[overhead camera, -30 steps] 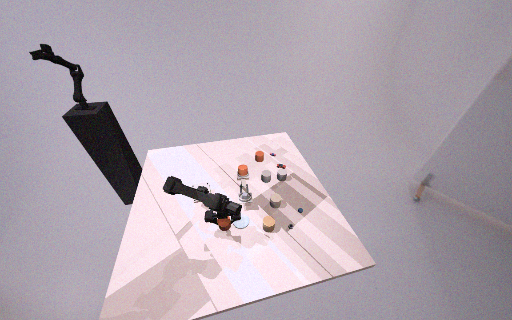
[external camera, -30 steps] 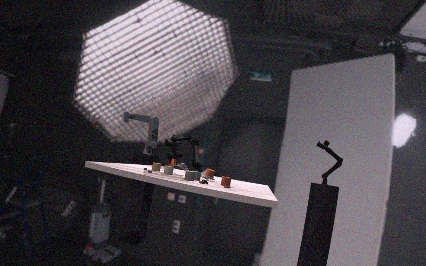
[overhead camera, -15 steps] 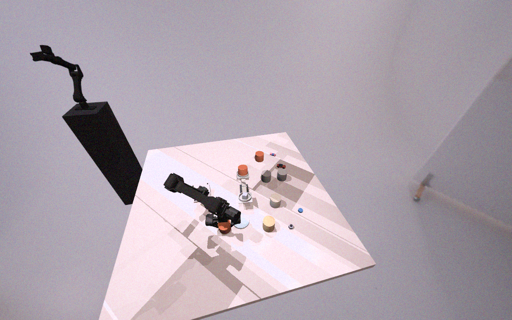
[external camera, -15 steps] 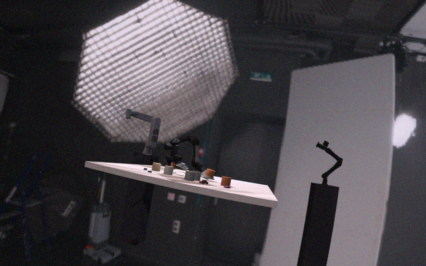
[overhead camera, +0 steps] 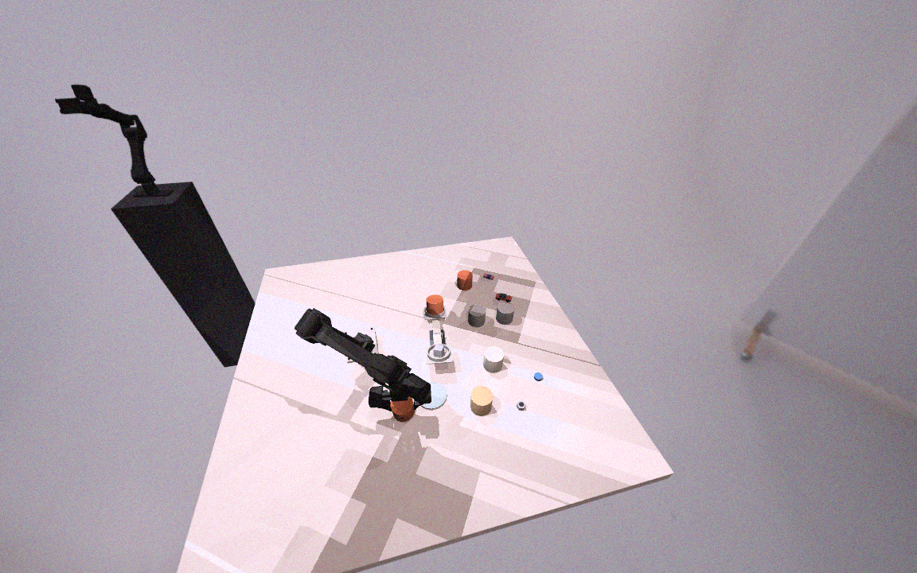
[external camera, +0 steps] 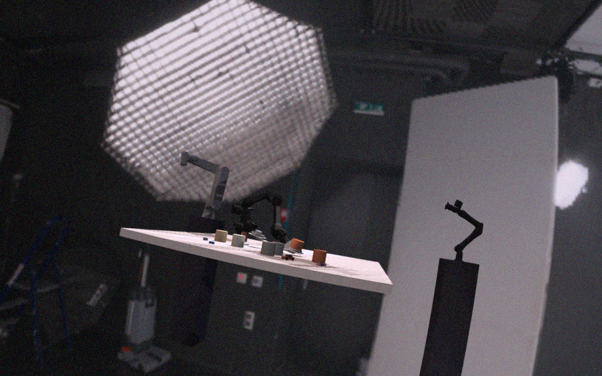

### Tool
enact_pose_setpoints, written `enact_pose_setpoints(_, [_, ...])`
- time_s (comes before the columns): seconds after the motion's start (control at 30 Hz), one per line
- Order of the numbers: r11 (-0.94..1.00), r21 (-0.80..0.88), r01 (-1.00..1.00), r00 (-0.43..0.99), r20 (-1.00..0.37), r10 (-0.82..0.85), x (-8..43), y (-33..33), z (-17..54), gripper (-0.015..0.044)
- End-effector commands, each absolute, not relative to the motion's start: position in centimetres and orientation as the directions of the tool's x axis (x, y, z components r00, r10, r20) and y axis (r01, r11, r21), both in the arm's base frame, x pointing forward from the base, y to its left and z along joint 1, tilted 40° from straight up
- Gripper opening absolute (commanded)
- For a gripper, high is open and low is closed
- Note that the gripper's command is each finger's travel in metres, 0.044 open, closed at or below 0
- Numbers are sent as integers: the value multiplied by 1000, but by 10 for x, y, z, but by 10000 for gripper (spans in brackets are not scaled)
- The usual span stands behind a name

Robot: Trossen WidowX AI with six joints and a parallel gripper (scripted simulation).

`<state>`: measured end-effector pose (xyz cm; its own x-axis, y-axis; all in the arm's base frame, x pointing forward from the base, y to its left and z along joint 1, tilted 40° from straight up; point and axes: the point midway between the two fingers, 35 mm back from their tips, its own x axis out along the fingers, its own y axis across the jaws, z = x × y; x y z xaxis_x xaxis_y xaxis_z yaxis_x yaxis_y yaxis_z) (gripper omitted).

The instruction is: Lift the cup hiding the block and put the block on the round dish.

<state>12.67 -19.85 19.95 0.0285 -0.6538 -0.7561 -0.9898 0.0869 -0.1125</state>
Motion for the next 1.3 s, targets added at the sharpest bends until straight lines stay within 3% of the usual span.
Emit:
enact_pose_setpoints(0.0, [89, -114, -989, 28, -756, -654, 127, -198, 200, 105])
enact_pose_setpoints(0.43, [90, -114, -989, 28, -757, -653, 127, -193, 205, 440])
enact_pose_setpoints(0.8, [87, -113, -990, 29, -759, -650, 125, -163, 240, 440])
enact_pose_setpoints(1.03, [-19, -127, -992, 110, -761, -640, 145, -148, 247, 260])
enact_pose_setpoints(1.27, [77, -177, -981, 96, -794, -600, 181, -128, 234, 260])
